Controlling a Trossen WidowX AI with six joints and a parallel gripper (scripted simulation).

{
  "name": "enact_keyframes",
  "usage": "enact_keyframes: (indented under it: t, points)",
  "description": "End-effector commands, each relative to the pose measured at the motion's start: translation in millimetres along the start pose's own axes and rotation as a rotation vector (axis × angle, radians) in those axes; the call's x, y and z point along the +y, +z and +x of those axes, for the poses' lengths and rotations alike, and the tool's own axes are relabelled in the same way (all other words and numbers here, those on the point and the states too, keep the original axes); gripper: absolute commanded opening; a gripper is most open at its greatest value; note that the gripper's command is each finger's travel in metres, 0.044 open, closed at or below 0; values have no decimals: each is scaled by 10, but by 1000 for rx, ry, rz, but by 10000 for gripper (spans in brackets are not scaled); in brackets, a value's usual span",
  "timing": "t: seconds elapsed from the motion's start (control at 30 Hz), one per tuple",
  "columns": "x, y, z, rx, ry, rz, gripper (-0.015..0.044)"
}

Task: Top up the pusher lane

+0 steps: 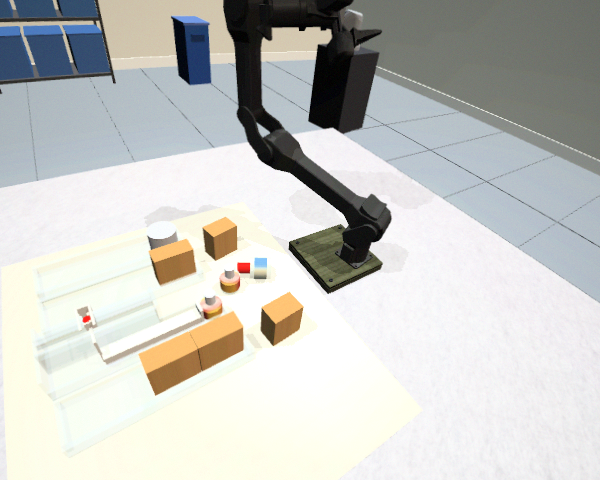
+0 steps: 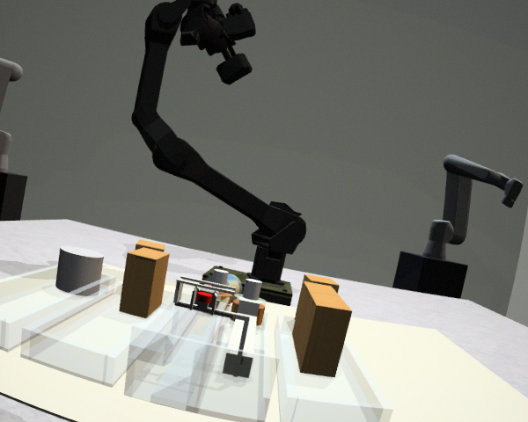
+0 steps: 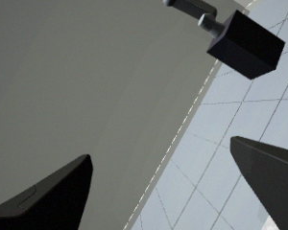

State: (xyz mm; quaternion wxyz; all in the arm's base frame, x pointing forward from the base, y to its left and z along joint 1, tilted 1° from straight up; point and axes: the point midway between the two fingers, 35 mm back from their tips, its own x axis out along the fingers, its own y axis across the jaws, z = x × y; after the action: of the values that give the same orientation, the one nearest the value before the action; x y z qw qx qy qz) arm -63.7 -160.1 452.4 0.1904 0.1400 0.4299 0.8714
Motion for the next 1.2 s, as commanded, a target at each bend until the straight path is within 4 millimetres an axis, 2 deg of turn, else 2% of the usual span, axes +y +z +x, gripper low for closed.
enact_keyframes:
  t: [0.0, 0.13, 0.33, 0.43, 0.57, 0.7, 0.87, 1.03, 1.17]
  points:
    - [-11, 13, 22, -5, -8, 2, 426]
    - [-273, 281, 410, -105, -172, 44, 440]
    - [-711, 880, 901, -269, -444, 40, 440]
    - [-1040, 1255, 1033, -354, -607, 47, 440]
    - [-1523, 1730, 1013, -453, -825, 74, 440]
    - [-1986, 2124, 794, -570, -1007, 166, 440]
    - [-2487, 2419, 355, -638, -1227, 238, 440]
    - [-2938, 2534, -268, -682, -1437, 347, 440]
    - [-3247, 2449, -889, -700, -1598, 474, 440]
